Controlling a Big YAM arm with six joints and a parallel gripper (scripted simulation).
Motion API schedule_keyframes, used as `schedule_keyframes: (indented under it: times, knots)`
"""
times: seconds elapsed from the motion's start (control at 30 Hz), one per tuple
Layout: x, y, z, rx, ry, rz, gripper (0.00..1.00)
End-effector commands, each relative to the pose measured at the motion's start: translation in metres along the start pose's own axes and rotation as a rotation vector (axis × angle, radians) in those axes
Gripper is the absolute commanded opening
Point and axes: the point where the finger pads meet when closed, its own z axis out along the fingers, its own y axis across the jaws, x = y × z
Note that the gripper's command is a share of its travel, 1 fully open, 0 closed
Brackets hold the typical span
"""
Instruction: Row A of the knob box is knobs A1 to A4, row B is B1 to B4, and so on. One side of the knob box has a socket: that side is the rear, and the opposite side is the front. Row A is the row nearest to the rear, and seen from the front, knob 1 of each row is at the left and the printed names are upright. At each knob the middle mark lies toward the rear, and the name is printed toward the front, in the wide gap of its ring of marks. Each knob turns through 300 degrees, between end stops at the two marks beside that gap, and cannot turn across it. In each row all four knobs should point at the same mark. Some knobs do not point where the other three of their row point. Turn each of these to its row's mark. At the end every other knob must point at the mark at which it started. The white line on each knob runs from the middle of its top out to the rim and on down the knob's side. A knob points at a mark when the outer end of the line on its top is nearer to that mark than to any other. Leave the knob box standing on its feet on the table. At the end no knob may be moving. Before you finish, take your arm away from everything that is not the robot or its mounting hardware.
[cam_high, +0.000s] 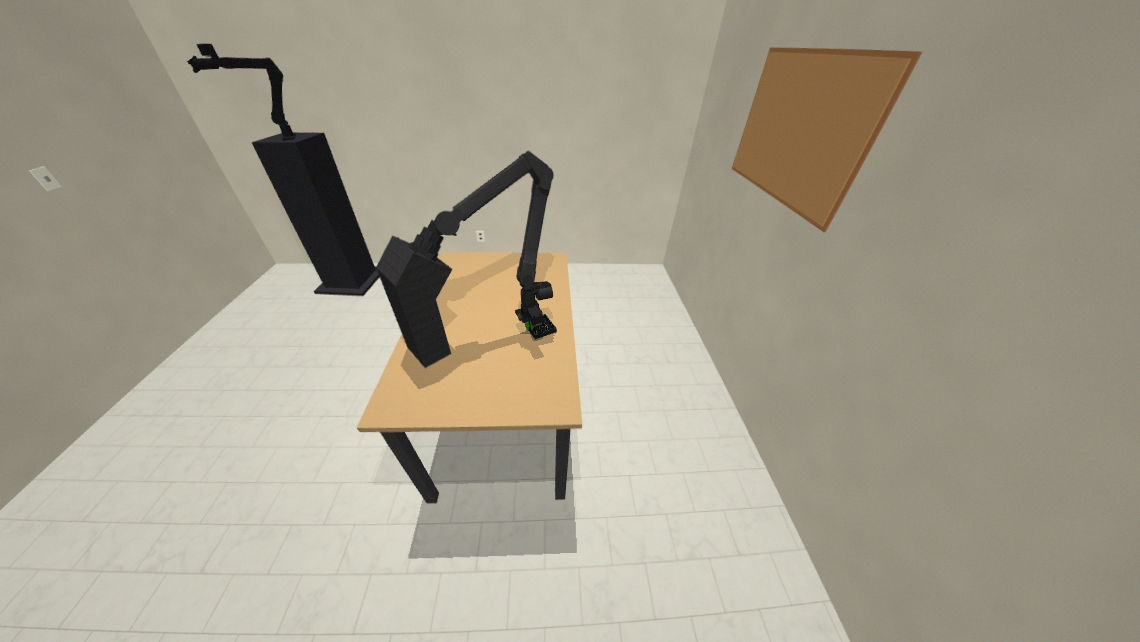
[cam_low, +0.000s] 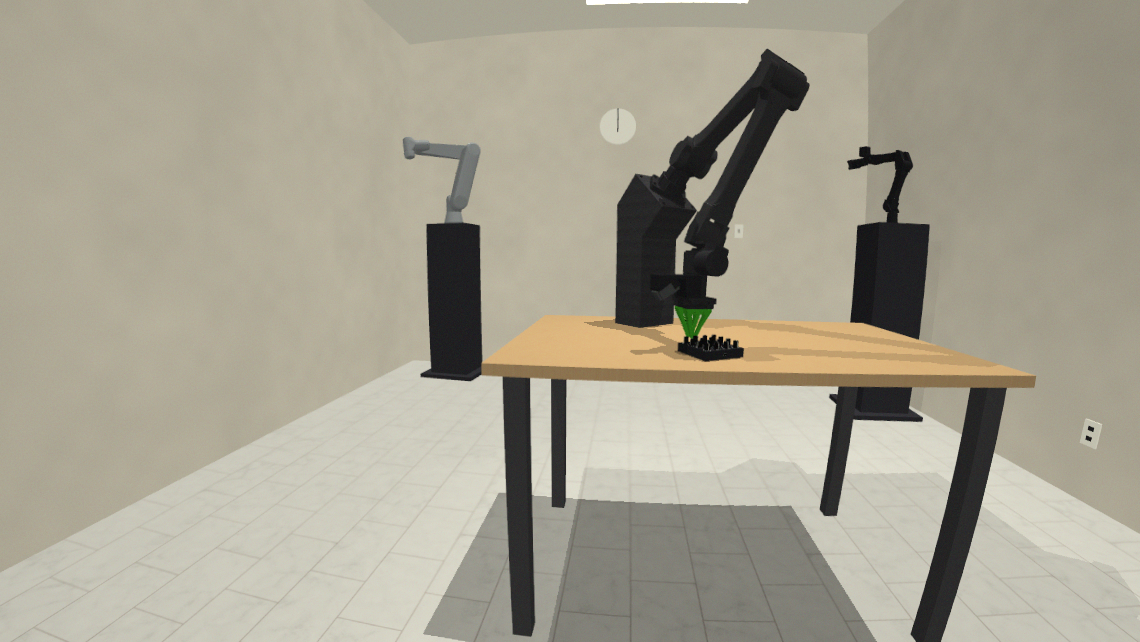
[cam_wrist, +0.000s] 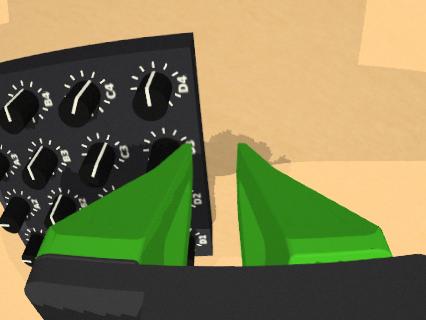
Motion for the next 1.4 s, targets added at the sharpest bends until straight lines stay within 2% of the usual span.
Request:
schedule_keyframes:
  times: [0.0,0.17,0.27,0.77,0.83,0.87,1.37]
  knots:
    - [-0.009,0.010,-0.002,-0.027,-0.014,0.013,0.18]
    - [-0.011,0.019,-0.010,-0.042,-0.018,0.008,0.18]
    - [-0.008,0.001,-0.017,-0.006,-0.014,0.010,0.18]
    - [-0.007,0.001,-0.047,-0.009,-0.014,0.005,0.18]
    - [-0.004,-0.001,-0.046,-0.003,-0.009,0.001,0.18]
    - [-0.003,-0.010,-0.041,0.017,-0.005,0.007,0.18]
    - [-0.004,-0.007,-0.040,0.012,-0.006,-0.004,0.18]
